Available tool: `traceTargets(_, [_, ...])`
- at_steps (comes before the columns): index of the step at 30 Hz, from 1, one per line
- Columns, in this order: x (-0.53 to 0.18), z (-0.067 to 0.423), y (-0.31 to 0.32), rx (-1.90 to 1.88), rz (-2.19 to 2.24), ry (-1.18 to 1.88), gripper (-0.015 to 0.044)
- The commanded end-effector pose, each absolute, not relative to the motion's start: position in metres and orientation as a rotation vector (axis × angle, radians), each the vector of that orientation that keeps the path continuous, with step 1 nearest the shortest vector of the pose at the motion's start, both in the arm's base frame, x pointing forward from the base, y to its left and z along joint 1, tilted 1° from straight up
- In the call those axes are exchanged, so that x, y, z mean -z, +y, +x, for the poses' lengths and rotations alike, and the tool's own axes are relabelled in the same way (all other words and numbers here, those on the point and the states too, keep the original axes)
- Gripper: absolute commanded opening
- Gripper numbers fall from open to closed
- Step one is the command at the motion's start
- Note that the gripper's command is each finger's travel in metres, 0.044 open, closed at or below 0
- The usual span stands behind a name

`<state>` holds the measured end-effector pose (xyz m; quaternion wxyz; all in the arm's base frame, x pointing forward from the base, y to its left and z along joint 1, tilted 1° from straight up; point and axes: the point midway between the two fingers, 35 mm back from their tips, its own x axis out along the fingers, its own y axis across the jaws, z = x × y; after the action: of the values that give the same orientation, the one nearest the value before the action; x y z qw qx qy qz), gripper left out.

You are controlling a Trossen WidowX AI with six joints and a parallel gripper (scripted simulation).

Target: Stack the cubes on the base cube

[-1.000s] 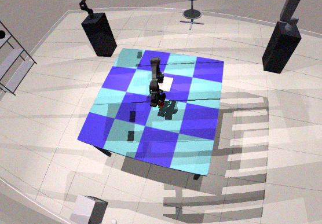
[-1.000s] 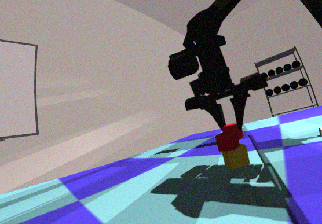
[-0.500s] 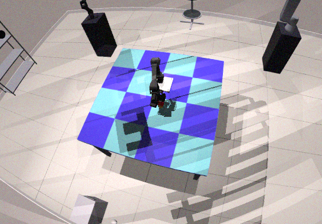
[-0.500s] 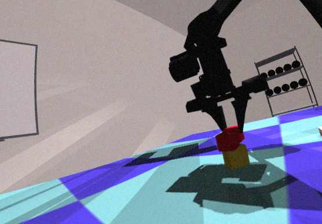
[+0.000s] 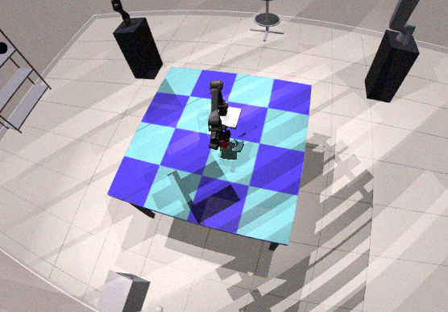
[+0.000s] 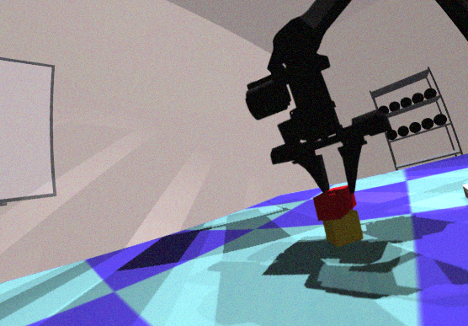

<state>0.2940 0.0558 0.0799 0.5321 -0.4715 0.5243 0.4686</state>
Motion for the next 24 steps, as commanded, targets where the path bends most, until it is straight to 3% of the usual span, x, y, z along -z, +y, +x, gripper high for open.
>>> traceTargets(1, [-0.079, 0.294, 0.056, -1.124, -1.123, 1.246, 0.0205])
traceTargets(24, [-0.119, 0.294, 0.055, -1.118, -1.125, 1.251, 0.0205])
